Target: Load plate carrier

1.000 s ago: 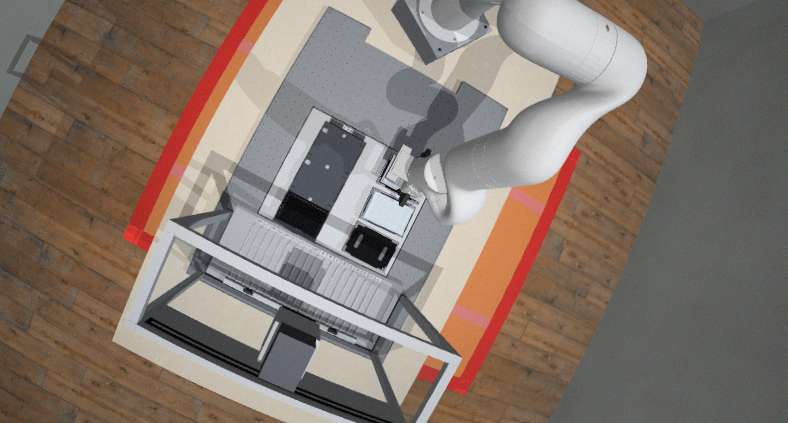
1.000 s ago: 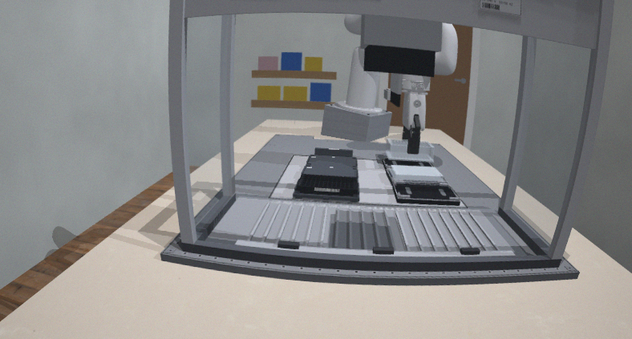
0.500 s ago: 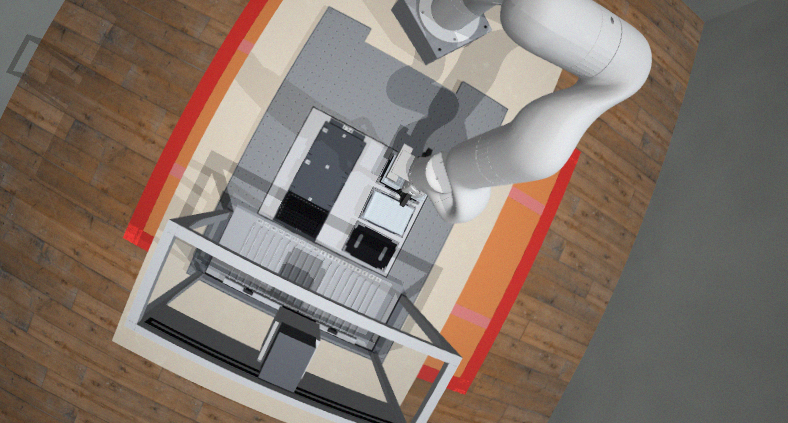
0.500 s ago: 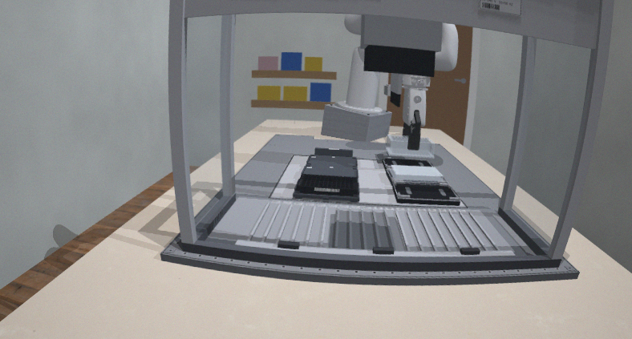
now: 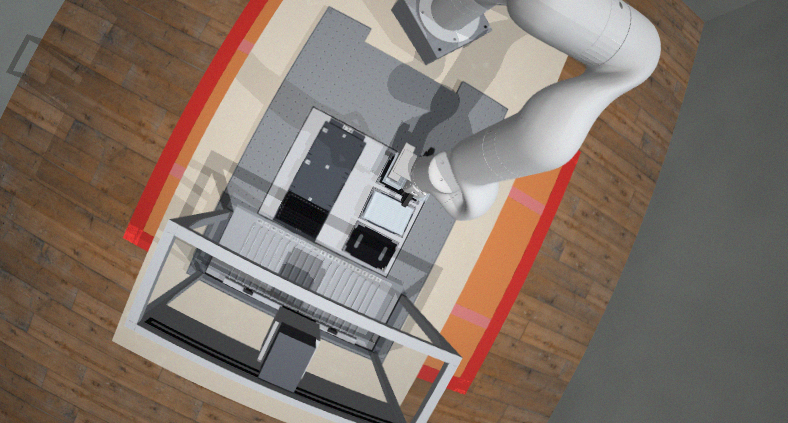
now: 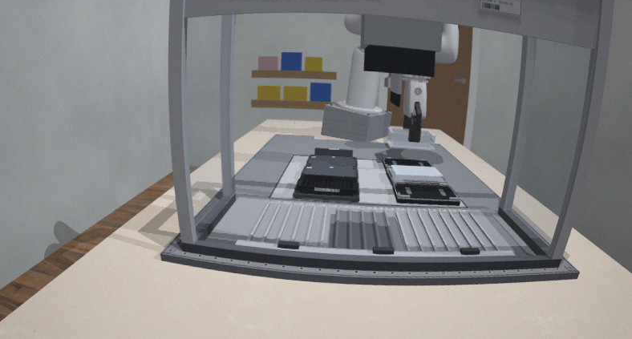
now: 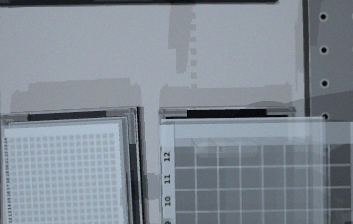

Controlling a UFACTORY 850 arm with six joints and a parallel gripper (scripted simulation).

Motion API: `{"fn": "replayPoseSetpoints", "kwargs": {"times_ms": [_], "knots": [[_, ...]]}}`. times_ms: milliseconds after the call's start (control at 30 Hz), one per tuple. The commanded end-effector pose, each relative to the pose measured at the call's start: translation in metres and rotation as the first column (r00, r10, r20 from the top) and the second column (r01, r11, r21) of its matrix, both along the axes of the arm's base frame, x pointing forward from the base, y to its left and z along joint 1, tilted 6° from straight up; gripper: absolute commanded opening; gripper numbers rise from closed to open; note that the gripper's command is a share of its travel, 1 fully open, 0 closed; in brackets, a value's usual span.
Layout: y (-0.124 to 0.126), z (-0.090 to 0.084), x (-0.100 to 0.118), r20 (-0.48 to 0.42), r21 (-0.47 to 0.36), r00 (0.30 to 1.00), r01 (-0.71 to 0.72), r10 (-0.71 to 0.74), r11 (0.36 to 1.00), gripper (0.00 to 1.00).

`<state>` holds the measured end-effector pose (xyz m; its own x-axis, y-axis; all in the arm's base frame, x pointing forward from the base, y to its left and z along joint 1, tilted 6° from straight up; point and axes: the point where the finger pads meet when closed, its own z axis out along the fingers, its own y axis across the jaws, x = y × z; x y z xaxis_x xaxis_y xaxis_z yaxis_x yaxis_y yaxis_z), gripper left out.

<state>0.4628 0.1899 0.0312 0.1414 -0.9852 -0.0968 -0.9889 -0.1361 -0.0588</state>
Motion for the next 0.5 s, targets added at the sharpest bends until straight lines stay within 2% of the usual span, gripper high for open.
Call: {"fn": "replayPoseSetpoints", "kwargs": {"times_ms": [0, 467], "knots": [[0.0, 0.006, 0.0, 0.0, -0.003, 1.0, 0.0, 0.0, 1.0, 0.0], [-0.002, 0.026, 0.0, 0.0, -0.003, 1.0, 0.0, 0.0, 1.0, 0.0]]}}
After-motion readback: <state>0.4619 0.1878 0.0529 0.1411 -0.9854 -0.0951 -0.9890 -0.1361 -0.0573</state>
